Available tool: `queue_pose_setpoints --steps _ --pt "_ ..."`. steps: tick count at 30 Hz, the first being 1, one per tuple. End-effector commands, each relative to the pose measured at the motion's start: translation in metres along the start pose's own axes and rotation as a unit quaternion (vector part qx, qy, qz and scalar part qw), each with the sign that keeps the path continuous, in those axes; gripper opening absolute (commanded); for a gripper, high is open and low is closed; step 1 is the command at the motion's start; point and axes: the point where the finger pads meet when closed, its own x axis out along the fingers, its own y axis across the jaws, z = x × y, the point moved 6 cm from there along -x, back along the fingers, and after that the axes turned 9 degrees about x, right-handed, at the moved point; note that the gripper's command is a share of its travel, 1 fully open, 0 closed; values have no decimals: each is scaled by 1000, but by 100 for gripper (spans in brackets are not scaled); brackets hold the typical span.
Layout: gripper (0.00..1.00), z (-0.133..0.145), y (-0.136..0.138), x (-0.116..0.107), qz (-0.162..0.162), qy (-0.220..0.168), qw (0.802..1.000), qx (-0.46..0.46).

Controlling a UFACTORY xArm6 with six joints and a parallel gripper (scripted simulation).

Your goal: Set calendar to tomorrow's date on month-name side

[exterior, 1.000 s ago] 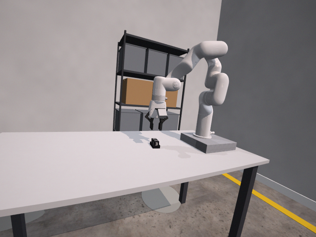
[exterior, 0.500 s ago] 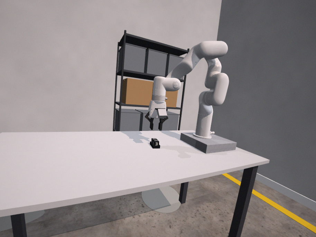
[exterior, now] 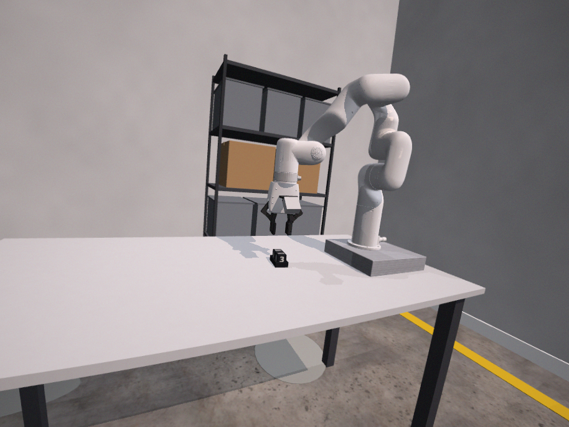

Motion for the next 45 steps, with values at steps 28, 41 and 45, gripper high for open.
queue_pose_setpoints --steps 28,41,45 --pt "47 -1 1 34 2 0 1000 0" --pt "47 -1 1 46 2 0 1000 0" --pt "47 -1 1 48 2 0 1000 0"
